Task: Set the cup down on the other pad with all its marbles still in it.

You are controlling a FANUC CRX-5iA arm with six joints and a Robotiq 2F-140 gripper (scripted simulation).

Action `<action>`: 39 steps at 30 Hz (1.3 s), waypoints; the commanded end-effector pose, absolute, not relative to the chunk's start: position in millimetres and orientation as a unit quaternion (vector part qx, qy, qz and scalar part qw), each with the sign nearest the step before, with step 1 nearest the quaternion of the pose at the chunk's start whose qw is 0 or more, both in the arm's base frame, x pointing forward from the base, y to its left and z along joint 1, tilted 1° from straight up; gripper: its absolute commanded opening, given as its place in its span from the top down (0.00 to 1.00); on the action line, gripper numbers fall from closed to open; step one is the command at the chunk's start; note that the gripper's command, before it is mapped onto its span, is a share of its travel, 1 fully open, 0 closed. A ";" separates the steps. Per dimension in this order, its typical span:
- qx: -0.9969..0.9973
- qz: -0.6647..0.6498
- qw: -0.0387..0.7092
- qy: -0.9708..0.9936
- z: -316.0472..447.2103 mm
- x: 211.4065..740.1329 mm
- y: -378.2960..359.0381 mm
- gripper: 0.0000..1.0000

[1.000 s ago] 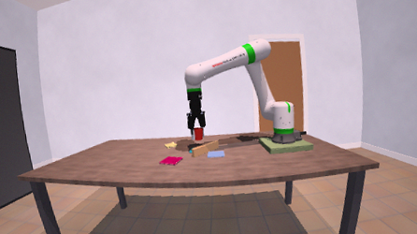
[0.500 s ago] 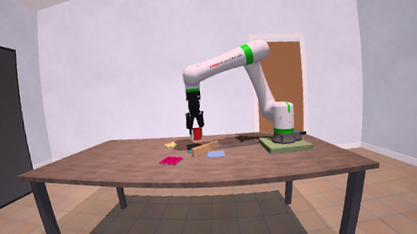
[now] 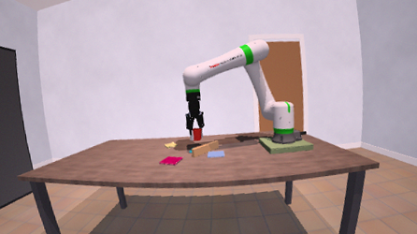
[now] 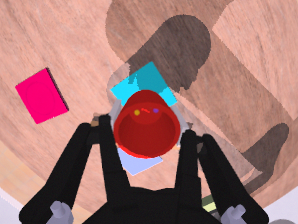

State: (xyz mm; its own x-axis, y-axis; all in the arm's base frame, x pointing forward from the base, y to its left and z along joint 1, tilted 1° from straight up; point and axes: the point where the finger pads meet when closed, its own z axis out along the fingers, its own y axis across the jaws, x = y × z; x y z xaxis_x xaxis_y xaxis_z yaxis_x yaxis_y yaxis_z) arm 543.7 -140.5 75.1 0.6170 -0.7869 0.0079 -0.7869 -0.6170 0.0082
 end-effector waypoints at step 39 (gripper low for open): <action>0.899 0.002 0.005 -0.438 19.0 544.0 -141.4 0.51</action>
